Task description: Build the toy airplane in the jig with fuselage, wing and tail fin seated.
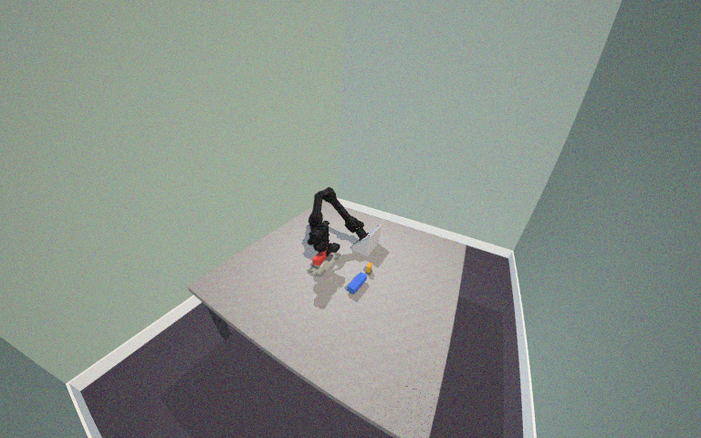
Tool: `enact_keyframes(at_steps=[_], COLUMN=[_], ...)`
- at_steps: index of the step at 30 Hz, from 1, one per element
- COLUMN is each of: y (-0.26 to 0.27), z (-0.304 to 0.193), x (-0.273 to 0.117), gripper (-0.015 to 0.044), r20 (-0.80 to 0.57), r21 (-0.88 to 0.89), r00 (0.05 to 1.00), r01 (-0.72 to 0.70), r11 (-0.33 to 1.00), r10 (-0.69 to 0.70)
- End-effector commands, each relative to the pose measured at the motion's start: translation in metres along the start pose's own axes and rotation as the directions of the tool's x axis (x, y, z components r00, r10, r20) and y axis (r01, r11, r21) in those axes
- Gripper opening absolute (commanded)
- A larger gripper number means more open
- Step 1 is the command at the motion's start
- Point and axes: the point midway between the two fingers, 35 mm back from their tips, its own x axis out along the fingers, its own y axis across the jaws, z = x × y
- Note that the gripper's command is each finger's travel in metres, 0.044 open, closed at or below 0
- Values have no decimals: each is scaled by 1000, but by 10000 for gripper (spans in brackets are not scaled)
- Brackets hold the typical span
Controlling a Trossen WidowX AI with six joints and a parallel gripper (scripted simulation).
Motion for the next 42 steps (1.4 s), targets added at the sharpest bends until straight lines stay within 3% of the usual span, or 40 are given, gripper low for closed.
enact_keyframes(at_steps=[1, 32, 37, 42], y=[-1, -2, -3, -3], z=[0, 0, 0, 0], x=[3, 39, 37, 37], gripper=[195, 195, 161, 30], r20=[2, 2, 5, 5], r21=[-1, 0, 5, 5], r00=[1000, 1000, 1000, 1000], r01=[3, 5, 2, 2], r11=[1000, 1000, 1000, 1000], r10=[-3, -5, -2, -2])
